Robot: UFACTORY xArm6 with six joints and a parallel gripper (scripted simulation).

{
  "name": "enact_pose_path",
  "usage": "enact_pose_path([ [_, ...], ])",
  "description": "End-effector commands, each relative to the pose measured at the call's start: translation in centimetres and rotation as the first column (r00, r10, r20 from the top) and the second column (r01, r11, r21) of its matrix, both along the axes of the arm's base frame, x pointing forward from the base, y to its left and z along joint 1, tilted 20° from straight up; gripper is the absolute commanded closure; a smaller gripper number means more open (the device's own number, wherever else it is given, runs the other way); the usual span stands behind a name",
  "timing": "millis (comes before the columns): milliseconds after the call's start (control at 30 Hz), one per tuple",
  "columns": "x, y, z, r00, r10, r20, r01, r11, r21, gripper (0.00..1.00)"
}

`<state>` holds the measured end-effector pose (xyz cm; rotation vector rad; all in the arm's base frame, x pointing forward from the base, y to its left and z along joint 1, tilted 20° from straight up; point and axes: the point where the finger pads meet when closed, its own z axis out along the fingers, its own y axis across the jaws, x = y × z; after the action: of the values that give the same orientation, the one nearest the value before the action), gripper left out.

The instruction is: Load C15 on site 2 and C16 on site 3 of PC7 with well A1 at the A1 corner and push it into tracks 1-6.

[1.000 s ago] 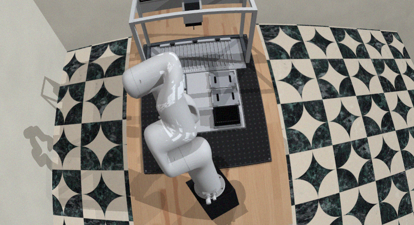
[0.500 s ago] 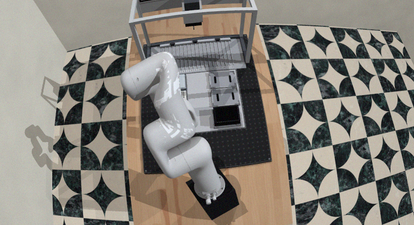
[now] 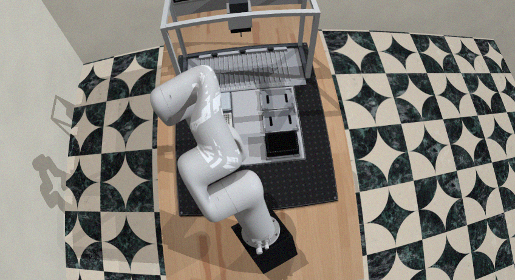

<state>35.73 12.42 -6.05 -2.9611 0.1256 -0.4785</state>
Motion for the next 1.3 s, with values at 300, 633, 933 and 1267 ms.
enact_pose_path([
  [300,0.2,0.1,-0.2,1.000,0.000,0.002,0.000,1.000,0.001,0.18],
  [633,0.3,0.1,-0.7,1.000,0.000,0.002,0.000,1.000,0.001,0.18],
  [933,0.5,0.2,-1.3,1.000,0.000,0.002,0.000,1.000,0.001,0.18],
  [1267,0.7,0.3,-1.8,1.000,0.000,0.002,0.000,1.000,0.001,0.18],
])
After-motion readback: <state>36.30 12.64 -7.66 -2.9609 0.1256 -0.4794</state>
